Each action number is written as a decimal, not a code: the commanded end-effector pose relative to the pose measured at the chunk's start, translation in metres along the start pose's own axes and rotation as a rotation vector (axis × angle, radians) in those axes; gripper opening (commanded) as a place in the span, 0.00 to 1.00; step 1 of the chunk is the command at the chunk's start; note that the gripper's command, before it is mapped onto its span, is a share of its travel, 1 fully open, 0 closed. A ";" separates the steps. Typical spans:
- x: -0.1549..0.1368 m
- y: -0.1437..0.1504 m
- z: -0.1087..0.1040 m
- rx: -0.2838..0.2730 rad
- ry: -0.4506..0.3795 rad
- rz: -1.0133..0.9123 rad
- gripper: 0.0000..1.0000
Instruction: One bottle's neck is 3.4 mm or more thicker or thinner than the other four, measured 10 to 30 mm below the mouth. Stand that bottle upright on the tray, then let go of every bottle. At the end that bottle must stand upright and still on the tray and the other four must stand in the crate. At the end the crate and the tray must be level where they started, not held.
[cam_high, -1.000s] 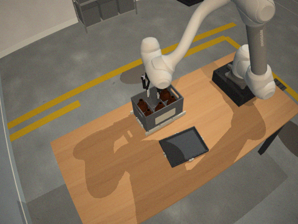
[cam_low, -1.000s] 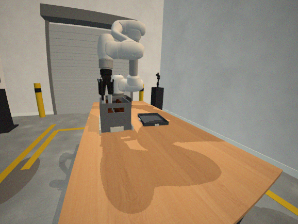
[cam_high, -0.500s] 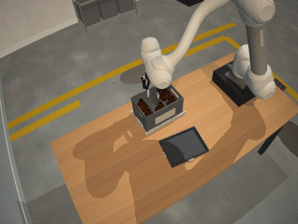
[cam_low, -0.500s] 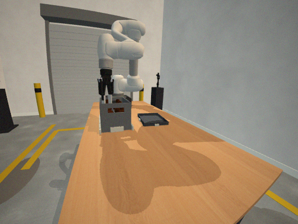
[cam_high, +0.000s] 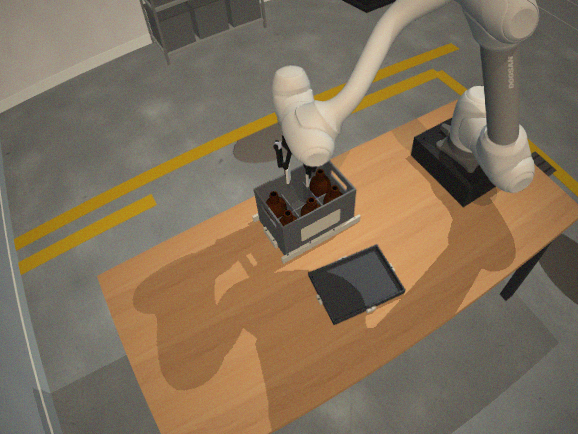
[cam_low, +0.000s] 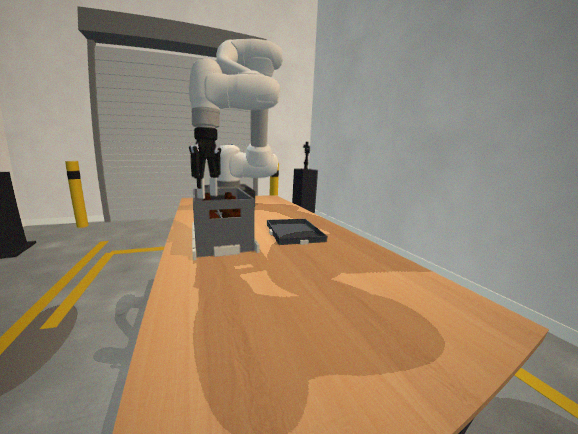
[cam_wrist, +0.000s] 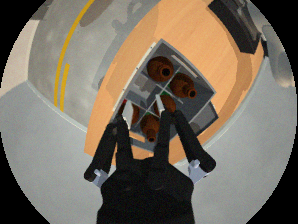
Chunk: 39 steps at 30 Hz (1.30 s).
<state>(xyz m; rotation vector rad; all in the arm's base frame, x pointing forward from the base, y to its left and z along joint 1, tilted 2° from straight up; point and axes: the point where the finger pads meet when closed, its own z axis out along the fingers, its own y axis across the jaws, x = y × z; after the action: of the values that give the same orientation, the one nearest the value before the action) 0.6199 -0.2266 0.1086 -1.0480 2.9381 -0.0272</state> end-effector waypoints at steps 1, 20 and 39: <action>0.002 -0.003 -0.014 0.004 0.001 0.003 0.38; 0.002 -0.003 -0.062 0.004 0.001 0.003 0.38; 0.002 -0.003 -0.065 0.004 0.001 0.003 0.38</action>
<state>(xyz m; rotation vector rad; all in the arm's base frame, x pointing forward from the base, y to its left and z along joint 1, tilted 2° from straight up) 0.6185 -0.2260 0.1699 -1.0483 2.9377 -0.0273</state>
